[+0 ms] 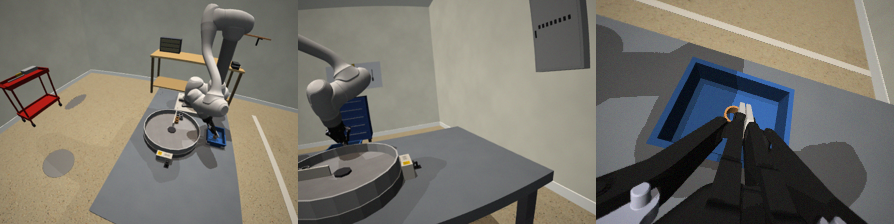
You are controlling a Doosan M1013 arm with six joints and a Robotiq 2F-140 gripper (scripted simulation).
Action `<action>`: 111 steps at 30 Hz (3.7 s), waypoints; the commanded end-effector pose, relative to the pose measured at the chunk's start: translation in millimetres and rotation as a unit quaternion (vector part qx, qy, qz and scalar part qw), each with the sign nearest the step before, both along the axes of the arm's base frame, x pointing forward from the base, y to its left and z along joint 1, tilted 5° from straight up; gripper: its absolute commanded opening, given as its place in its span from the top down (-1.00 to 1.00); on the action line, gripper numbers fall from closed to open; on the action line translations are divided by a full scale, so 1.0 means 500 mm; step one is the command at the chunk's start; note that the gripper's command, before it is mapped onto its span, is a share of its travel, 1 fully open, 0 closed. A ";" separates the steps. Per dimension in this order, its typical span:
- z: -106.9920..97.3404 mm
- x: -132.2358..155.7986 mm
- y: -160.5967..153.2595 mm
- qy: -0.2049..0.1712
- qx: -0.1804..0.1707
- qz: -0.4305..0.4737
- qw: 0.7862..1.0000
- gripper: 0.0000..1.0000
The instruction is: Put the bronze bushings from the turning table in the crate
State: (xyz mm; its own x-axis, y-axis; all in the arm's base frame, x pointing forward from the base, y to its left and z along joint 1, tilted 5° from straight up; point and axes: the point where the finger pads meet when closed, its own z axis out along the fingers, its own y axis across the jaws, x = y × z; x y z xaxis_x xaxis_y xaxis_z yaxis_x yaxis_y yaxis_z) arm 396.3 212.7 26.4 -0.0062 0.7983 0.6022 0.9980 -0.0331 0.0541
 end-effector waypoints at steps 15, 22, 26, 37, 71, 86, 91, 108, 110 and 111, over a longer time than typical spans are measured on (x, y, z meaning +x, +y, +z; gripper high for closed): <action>0.000 0.000 0.000 0.000 0.000 0.000 1.000 0.86; 0.000 0.000 0.000 0.000 0.000 0.000 1.000 0.86; 0.000 0.000 0.000 0.000 0.000 0.000 1.000 0.86; 0.000 0.000 0.000 0.000 0.000 0.000 1.000 0.86; 0.177 -0.011 0.010 0.000 0.000 0.000 1.000 0.86; 0.188 -0.012 0.010 0.000 0.000 0.000 1.000 0.86; 0.188 -0.012 0.010 0.000 0.000 0.000 1.000 0.86; 0.188 -0.012 0.010 0.000 0.000 0.000 1.000 0.86; 0.188 -0.012 0.010 0.000 0.000 0.000 1.000 0.86; 0.188 -0.012 0.010 0.000 0.000 0.000 1.000 0.86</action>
State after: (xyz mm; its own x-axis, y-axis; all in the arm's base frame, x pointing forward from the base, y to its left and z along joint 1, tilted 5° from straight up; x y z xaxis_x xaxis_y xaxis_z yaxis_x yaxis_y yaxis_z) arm 390.5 217.8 120.4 -0.0062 0.7983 0.6023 0.9980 -0.0331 0.0542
